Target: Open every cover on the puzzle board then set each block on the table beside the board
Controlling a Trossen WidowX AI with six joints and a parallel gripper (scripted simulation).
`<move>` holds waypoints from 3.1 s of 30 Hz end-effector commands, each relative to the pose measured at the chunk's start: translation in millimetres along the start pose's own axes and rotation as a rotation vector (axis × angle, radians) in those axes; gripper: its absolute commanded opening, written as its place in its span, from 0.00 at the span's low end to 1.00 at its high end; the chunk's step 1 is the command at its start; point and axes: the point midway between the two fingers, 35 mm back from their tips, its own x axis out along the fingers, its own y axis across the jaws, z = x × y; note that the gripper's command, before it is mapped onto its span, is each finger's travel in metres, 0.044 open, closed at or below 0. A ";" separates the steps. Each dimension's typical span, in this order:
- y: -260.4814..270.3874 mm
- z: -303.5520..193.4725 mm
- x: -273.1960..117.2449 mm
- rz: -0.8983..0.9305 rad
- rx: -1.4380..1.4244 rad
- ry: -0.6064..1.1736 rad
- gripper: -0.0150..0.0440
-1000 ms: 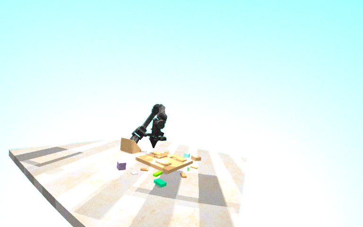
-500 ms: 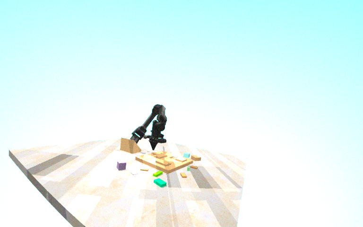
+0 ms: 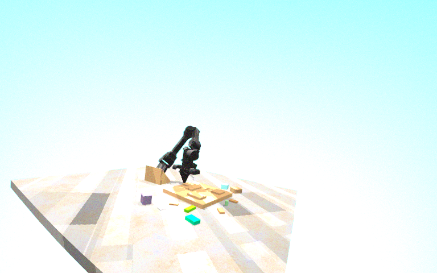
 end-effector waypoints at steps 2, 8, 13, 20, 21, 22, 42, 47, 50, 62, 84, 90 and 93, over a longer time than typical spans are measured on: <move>2.0 0.4 7.2 0.005 0.006 -0.006 0.25; 2.6 0.6 13.1 0.005 0.006 -0.007 0.25; 3.1 0.8 18.0 0.006 0.006 -0.008 0.25; 3.8 1.2 23.0 0.006 0.006 -0.008 0.25; 3.7 1.5 23.0 0.006 0.006 -0.008 0.25; 3.6 2.0 23.0 0.006 0.006 -0.008 0.25; 0.4 19.1 22.5 0.004 0.007 -0.003 0.25; -0.2 23.6 22.4 0.004 0.007 -0.002 0.25; -0.5 26.4 22.3 0.004 0.007 -0.002 0.25; -1.3 37.5 22.2 0.003 0.007 -0.001 0.25; -1.2 58.5 22.1 0.003 0.007 -0.003 0.25; -0.9 64.3 22.1 0.003 0.007 -0.004 0.25; -0.6 67.1 22.1 0.003 0.007 -0.005 0.25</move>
